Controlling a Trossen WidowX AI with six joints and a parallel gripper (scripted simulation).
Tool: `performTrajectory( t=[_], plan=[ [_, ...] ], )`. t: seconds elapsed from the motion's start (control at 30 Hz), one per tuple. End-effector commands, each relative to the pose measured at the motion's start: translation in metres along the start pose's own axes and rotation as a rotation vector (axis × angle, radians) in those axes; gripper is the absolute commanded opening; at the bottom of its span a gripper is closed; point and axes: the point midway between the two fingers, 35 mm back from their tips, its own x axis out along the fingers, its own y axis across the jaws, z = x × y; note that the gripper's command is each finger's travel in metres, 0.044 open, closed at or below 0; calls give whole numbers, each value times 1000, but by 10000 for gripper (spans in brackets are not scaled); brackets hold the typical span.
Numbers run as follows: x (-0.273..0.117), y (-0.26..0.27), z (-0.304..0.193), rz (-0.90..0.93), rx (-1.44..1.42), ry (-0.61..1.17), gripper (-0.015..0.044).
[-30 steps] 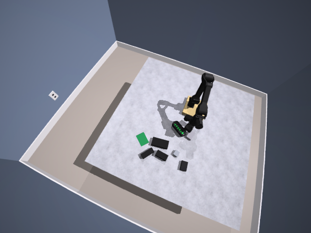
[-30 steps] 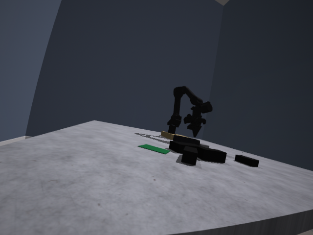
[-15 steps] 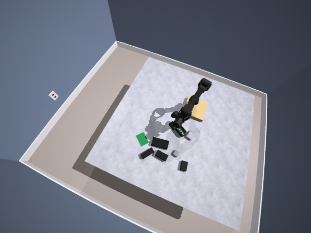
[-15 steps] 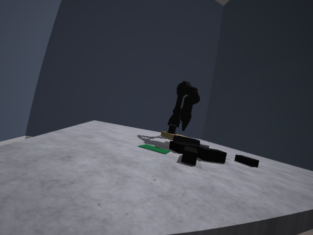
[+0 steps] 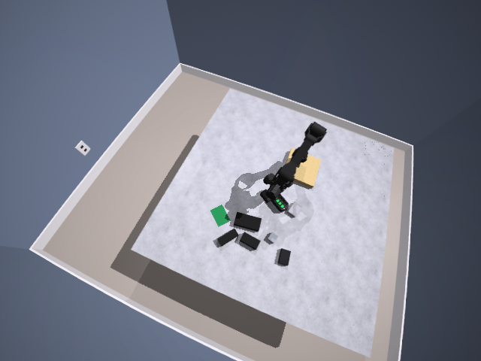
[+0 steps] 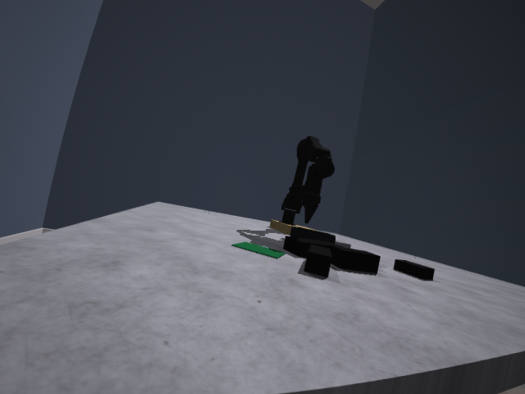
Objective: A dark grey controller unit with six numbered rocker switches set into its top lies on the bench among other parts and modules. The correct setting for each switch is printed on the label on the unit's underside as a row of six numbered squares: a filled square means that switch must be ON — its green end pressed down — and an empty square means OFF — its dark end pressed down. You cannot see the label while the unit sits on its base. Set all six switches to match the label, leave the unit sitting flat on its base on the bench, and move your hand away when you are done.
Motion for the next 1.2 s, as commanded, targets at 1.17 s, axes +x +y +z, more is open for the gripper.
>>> performTrajectory(
  t=[1.17],
  plan=[
    [30, -4, 0, -14, -4, -6, 0]
  ],
)
